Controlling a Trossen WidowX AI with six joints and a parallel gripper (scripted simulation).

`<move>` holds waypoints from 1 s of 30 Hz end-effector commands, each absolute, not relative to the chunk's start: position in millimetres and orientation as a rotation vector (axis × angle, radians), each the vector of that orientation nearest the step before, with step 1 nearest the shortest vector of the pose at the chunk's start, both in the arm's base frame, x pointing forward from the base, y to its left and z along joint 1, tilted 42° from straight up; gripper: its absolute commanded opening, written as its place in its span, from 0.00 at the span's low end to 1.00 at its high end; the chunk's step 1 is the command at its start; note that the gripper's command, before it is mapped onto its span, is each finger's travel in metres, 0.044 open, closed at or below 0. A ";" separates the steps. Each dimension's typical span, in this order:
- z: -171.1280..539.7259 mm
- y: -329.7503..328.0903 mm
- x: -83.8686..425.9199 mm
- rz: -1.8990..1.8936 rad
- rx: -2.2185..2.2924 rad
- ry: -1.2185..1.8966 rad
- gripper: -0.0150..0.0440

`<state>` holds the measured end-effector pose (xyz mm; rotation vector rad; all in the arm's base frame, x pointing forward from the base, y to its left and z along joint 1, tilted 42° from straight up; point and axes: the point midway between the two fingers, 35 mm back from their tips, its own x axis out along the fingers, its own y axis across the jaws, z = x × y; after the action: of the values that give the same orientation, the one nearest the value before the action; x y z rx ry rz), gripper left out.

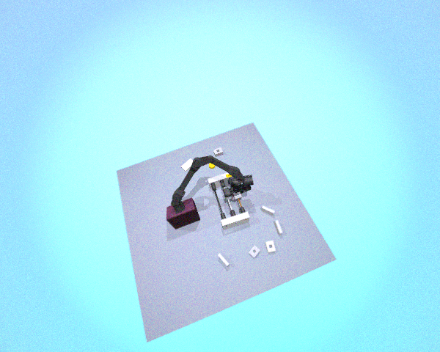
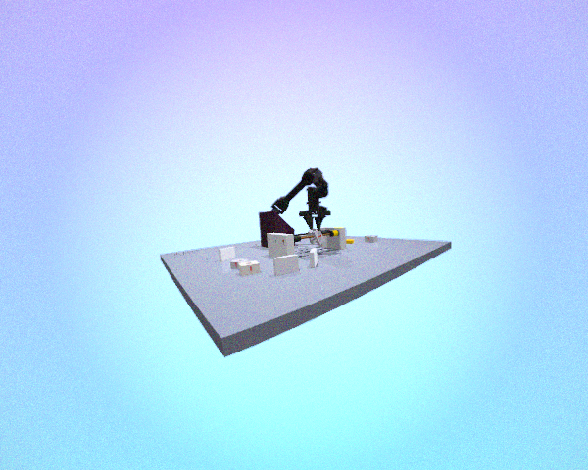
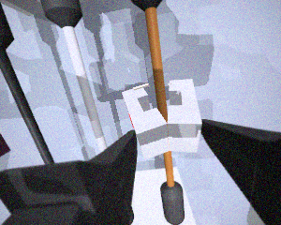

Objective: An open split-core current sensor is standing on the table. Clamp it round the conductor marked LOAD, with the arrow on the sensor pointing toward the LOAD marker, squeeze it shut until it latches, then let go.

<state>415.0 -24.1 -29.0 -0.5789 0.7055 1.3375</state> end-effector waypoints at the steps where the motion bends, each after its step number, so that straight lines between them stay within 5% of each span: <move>1: -28.0 -26.4 415.4 1.333 -0.580 0.704 0.79; 6: -28.0 -26.4 415.4 1.333 -0.580 0.704 1.00; 30: -66.0 7.1 419.4 1.313 -0.574 0.698 1.00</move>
<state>420.2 3.1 -62.0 -0.5852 0.6953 1.3117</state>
